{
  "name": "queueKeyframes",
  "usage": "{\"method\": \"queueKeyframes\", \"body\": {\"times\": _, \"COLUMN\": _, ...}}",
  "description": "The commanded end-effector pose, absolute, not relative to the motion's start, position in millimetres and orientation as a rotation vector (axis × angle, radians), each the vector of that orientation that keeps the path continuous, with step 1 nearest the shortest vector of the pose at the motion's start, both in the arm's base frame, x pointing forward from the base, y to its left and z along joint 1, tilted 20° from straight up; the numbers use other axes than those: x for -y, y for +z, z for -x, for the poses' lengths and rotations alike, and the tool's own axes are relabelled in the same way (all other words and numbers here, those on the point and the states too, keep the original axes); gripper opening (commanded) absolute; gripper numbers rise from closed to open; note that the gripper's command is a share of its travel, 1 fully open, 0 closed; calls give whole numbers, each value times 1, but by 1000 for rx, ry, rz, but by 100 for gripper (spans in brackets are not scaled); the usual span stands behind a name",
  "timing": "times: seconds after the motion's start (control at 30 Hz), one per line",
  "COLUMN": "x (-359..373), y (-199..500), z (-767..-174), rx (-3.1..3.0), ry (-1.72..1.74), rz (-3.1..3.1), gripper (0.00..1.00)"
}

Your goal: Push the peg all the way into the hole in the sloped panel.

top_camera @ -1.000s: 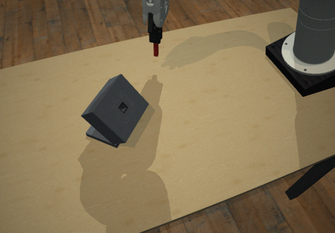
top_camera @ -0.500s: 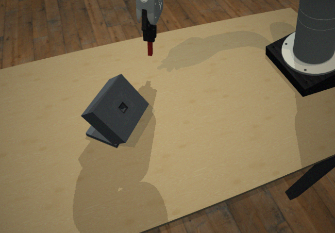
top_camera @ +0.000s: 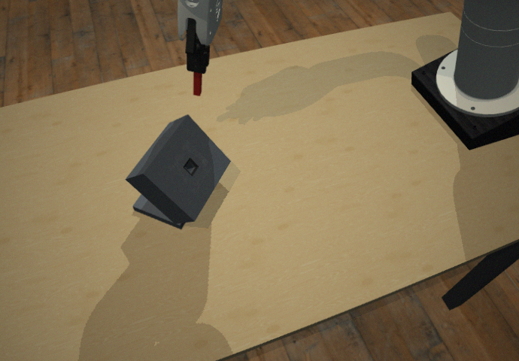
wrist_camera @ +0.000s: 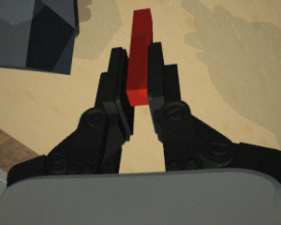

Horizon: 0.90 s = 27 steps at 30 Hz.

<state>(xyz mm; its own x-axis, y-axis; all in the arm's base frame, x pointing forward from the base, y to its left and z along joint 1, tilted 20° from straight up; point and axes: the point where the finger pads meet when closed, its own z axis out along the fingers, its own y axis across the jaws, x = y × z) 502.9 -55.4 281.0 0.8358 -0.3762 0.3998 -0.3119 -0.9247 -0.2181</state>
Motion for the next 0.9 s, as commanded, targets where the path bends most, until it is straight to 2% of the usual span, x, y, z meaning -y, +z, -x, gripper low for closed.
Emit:
{"method": "queueKeyframes", "body": {"times": 0.0, "x": 48, "y": 294, "z": -520, "rx": -530, "ry": -748, "rz": 2861, "gripper": 0}}
{"method": "queueKeyframes", "body": {"times": 0.87, "x": -5, "y": 320, "z": -561, "rx": -320, "ry": -1031, "rz": 2885, "gripper": 0}}
